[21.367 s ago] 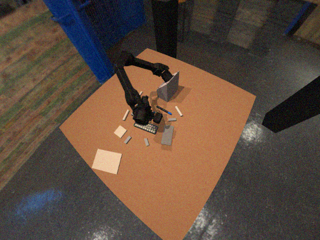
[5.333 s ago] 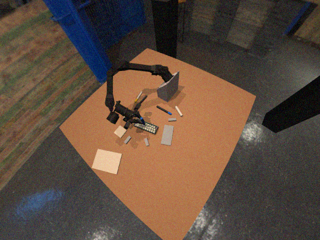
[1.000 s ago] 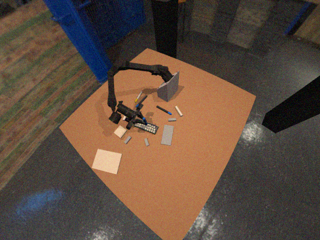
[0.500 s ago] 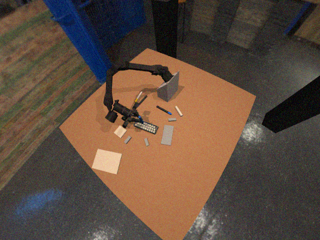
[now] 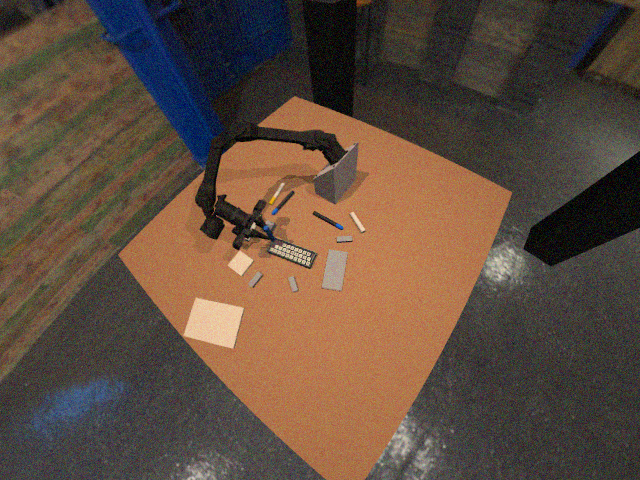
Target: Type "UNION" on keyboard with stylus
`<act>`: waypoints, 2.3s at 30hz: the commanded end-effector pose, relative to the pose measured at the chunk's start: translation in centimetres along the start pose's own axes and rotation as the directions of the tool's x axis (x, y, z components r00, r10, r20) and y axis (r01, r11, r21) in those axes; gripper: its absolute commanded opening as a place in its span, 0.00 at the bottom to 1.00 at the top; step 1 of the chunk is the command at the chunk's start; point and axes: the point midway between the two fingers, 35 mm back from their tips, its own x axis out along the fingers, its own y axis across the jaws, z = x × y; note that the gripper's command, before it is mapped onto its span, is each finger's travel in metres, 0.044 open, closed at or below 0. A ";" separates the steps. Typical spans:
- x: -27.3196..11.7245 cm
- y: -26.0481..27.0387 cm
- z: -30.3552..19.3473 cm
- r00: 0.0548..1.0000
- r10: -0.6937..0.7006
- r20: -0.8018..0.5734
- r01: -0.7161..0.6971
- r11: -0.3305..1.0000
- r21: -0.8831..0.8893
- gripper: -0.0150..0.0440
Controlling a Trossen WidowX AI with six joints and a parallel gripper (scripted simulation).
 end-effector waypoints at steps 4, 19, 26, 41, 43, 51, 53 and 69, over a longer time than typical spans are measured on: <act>0.8 0.1 1.7 1.000 -0.001 0.005 0.001 1.000 -0.001 0.25; 0.8 0.1 1.7 1.000 -0.001 0.005 0.001 1.000 -0.001 0.25; 0.7 0.1 1.8 1.000 -0.001 0.005 0.001 1.000 -0.001 0.34; 0.7 0.2 1.9 1.000 -0.001 0.006 0.001 1.000 -0.001 0.39; 0.7 0.2 1.9 1.000 -0.001 0.006 0.001 1.000 -0.001 0.39; 0.7 0.1 1.8 1.000 -0.001 0.006 0.001 1.000 -0.001 0.39; 0.7 0.0 1.8 1.000 -0.001 0.006 0.001 1.000 -0.001 0.39; 0.8 0.0 1.8 1.000 -0.001 0.006 0.001 1.000 -0.001 0.39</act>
